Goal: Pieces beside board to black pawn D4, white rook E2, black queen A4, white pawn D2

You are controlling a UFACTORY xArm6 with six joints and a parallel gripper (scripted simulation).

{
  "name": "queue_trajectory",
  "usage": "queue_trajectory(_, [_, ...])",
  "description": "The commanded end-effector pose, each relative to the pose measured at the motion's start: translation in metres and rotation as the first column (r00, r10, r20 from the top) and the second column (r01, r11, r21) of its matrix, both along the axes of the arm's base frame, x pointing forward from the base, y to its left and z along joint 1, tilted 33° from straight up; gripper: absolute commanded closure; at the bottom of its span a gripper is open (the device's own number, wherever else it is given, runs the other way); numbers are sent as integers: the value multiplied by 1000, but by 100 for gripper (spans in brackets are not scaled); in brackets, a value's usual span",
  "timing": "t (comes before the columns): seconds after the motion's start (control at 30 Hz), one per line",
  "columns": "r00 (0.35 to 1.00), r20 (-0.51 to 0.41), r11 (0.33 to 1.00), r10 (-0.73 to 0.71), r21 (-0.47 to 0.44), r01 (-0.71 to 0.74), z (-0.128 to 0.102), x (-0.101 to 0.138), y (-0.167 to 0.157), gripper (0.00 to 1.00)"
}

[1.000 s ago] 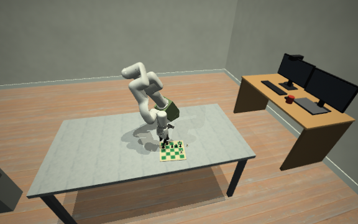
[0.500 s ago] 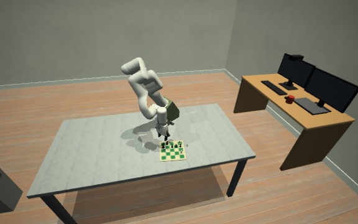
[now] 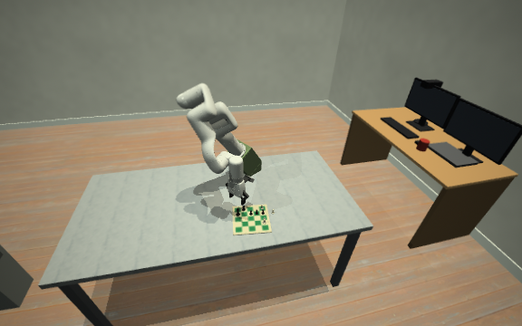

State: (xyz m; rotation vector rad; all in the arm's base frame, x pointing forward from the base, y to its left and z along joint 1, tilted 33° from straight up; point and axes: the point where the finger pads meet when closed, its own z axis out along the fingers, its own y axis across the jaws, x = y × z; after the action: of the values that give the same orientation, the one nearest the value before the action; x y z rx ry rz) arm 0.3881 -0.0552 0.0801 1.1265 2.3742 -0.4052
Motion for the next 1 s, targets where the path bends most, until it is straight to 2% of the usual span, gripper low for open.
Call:
queue_trajectory(0.0, [1000,3,1000,1,0,-1,1,1,0,0])
queue_trajectory(0.17, [999,17,999,-29,14,29,-3,5,8,0])
queue_trajectory(0.33, [982,81,983,-173,77,166,-22,24,44,0])
queue_trajectory(0.4, [982,81,983,-173,77,166,-22,24,44,0])
queue_trajectory(0.5, [945,132,950,-300,136,283,-43,36,79,0])
queue_trajectory(0.57, [945,132,950,-300,136,283,-43,36,79,0])
queue_trajectory(0.63, [908,165,917,-386,178,358,-59,42,105,0])
queue_trajectory(0.7, [886,179,898,-427,198,392,-67,44,117,0])
queue_trajectory(0.9, [822,215,844,-526,253,474,-90,46,150,0])
queue_trajectory(0.97, [822,215,844,-526,253,474,-90,46,150,0])
